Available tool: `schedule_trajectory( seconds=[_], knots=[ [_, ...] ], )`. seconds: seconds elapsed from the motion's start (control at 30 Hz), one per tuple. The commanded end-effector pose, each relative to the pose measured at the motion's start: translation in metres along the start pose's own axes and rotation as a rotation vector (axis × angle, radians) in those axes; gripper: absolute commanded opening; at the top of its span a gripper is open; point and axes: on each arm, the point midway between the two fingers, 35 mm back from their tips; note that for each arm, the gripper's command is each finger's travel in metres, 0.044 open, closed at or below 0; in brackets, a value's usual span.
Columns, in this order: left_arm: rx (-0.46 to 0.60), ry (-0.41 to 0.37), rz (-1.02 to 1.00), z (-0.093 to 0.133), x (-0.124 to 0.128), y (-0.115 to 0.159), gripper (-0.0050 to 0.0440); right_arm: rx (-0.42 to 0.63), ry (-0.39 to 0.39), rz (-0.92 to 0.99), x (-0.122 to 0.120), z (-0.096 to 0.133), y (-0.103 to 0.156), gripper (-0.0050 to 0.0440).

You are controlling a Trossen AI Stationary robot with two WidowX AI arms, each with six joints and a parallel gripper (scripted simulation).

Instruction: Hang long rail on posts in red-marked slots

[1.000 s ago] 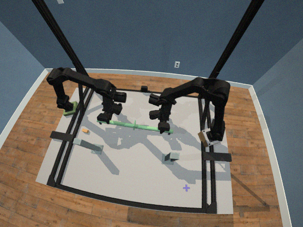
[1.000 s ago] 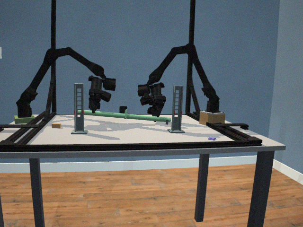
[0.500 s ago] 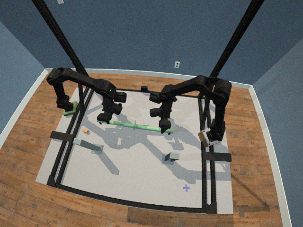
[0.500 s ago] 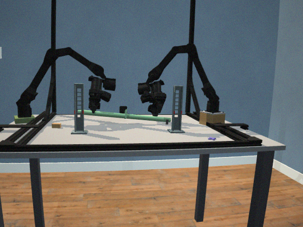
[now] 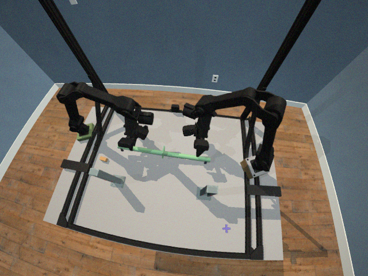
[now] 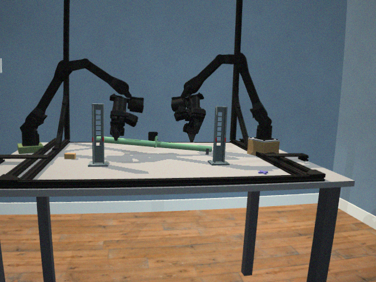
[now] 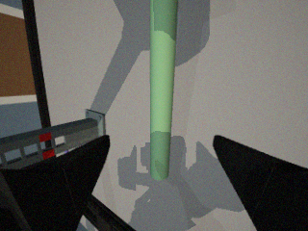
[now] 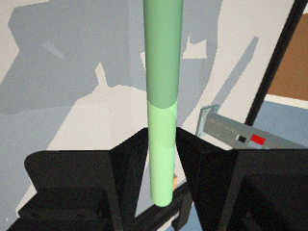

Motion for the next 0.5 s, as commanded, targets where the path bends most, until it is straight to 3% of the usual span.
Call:
schedule_trajectory(
  seconds=[0.0,0.27,0.33,0.4,0.47],
  knots=[
    [0.005,0.011,0.004,0.001,0.0,0.0,0.0392,0.0,0.006,0.002,-0.001,0.001,0.0,0.0],
    [0.069,0.157,0.006,-0.013,0.008,0.002,0.02,-0.001,0.004,0.0,-0.001,0.001,0.0,0.0],
    [0.069,0.157,0.006,-0.013,0.008,0.002,0.02,-0.001,0.004,0.0,-0.001,0.001,0.0,0.0],
    [0.082,0.203,0.006,-0.016,0.01,0.002,0.016,-0.001,0.004,-0.001,-0.001,0.001,0.0,0.0],
    [0.09,0.25,0.007,-0.019,0.013,0.002,0.016,-0.001,0.003,-0.002,-0.001,0.001,-0.001,0.0]
  ],
)
Point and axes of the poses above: on each arm, the point midway between the two fingers, 35 mm back from their tips, its own z axis back along the fingers, its own x axis across the jaws, y = z × x, and after that the axes turned 4 degrees about z, right-handed
